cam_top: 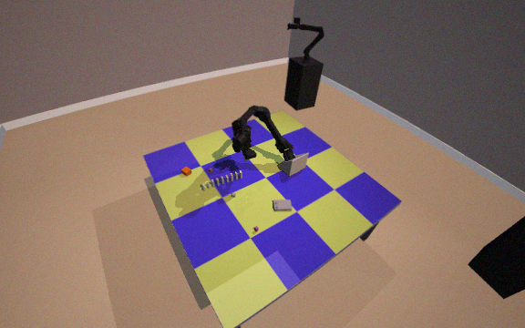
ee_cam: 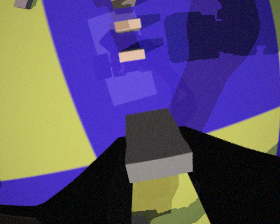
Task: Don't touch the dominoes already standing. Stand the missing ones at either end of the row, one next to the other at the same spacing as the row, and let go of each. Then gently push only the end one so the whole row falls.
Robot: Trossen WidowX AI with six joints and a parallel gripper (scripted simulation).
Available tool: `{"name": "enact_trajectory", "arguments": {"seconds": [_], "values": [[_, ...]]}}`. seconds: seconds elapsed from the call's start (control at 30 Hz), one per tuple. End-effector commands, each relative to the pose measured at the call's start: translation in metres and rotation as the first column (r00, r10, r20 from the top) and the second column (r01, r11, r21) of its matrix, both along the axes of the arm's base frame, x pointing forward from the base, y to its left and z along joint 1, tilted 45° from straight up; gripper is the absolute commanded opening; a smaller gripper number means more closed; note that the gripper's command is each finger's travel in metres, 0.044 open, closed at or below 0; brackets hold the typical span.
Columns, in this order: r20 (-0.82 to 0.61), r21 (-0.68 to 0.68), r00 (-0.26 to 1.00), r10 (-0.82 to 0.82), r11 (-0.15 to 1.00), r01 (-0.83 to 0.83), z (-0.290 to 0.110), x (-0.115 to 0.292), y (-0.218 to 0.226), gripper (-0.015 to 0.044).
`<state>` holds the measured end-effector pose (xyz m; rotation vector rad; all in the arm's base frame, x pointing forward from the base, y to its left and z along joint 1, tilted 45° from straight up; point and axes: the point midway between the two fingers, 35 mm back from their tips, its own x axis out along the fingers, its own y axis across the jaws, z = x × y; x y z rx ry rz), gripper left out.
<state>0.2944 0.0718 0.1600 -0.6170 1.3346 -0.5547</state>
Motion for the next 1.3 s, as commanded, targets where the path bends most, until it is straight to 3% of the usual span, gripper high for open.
{"name": "enact_trajectory", "arguments": {"seconds": [0.0,0.87,1.27], "values": [[0.010,0.010,1.000,-0.005,1.000,0.005,-0.004,0.003,-0.002,0.0107],[0.014,0.006,1.000,-0.005,1.000,0.005,-0.087,0.022,-0.083,0.0107],[0.015,0.004,1.000,-0.006,1.000,0.006,-0.091,0.022,-0.088,0.0107]]}}
